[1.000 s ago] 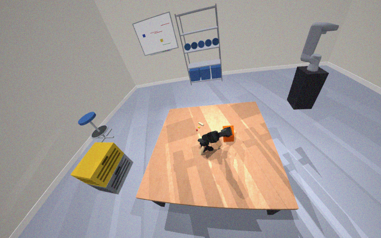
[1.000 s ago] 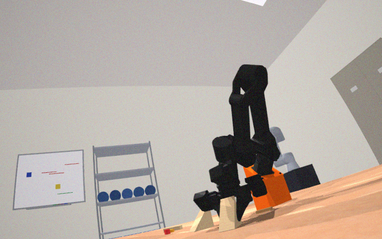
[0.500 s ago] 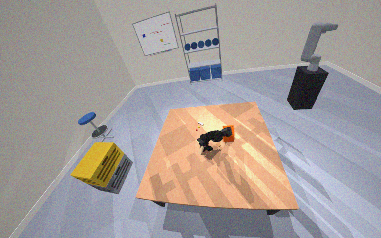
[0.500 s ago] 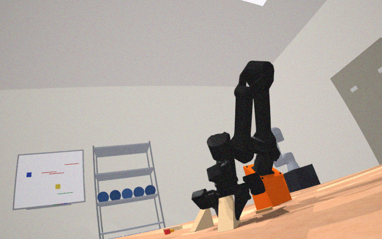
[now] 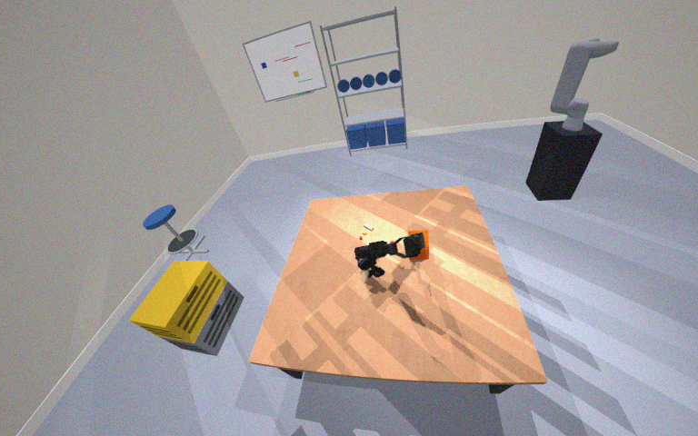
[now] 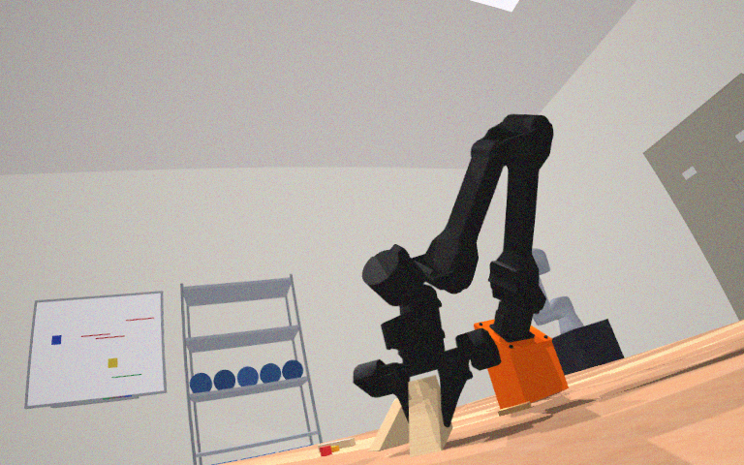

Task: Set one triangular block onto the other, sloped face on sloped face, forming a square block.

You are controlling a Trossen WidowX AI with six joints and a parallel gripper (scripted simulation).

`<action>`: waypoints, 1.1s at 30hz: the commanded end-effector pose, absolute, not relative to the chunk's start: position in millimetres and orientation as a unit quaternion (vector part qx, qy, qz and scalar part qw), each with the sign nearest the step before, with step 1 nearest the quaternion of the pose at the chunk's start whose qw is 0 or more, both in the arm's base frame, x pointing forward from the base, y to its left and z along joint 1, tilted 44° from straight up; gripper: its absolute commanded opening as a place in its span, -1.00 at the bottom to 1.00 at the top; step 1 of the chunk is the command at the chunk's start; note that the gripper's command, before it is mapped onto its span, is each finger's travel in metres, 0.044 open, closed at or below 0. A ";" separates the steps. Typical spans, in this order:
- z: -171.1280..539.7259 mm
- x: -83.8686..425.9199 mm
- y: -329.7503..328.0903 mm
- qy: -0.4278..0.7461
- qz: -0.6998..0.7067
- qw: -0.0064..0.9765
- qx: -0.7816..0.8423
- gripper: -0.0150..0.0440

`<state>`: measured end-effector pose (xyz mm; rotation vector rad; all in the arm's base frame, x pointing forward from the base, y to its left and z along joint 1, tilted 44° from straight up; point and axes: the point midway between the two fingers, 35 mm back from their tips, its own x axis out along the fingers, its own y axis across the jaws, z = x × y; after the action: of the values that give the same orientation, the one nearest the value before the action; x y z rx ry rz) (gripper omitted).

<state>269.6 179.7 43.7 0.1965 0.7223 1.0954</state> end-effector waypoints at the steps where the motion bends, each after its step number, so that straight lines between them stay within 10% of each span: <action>1: 70.5 280.9 183.4 0.417 0.523 0.743 0.005 -0.49; 33: 101.1 303.7 206.5 0.691 0.490 0.503 -0.170 -0.49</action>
<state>308.3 200.6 96.1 -0.2877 1.5045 1.1550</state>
